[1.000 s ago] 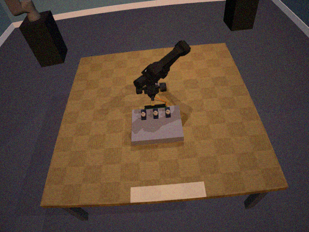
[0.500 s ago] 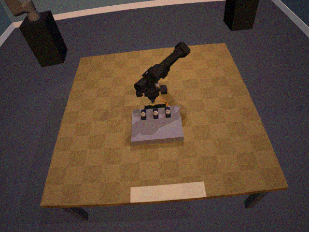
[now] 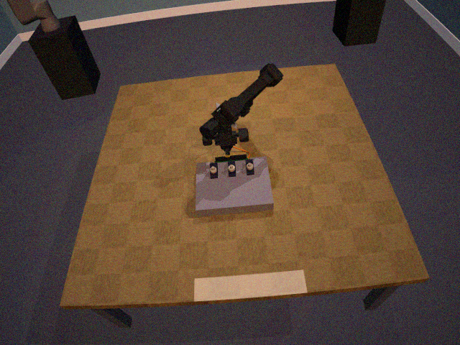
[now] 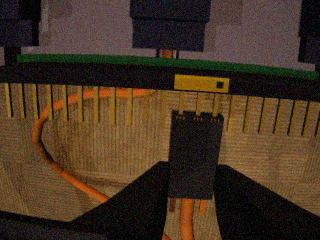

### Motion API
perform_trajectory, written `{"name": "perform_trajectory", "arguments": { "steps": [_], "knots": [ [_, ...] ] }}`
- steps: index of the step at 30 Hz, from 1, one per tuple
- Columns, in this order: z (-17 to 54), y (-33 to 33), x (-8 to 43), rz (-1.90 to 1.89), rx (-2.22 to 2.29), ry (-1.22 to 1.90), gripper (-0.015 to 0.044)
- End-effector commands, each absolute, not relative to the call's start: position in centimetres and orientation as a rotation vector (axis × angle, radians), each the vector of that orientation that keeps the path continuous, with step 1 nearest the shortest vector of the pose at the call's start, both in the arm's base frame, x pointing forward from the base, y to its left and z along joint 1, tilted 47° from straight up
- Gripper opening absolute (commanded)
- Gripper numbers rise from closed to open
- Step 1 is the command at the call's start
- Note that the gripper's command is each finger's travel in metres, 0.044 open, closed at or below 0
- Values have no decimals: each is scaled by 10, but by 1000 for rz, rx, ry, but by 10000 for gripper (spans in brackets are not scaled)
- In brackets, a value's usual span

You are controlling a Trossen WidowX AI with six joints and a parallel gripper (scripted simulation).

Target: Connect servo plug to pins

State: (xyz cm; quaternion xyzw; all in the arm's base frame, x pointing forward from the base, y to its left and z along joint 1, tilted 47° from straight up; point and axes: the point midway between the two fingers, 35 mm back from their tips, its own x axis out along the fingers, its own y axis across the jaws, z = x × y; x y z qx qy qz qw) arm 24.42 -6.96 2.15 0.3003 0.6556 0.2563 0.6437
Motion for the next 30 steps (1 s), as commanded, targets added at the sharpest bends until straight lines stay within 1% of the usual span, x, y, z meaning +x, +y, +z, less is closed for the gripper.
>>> {"name": "perform_trajectory", "arguments": {
  "steps": [1,14,23,30],
  "knots": [
    [21,-70,248,584,688,1492,0],
    [21,-70,256,584,688,1491,0],
    [20,-69,252,584,688,1491,236],
    [55,-106,252,582,687,1493,420]
  ]
}}
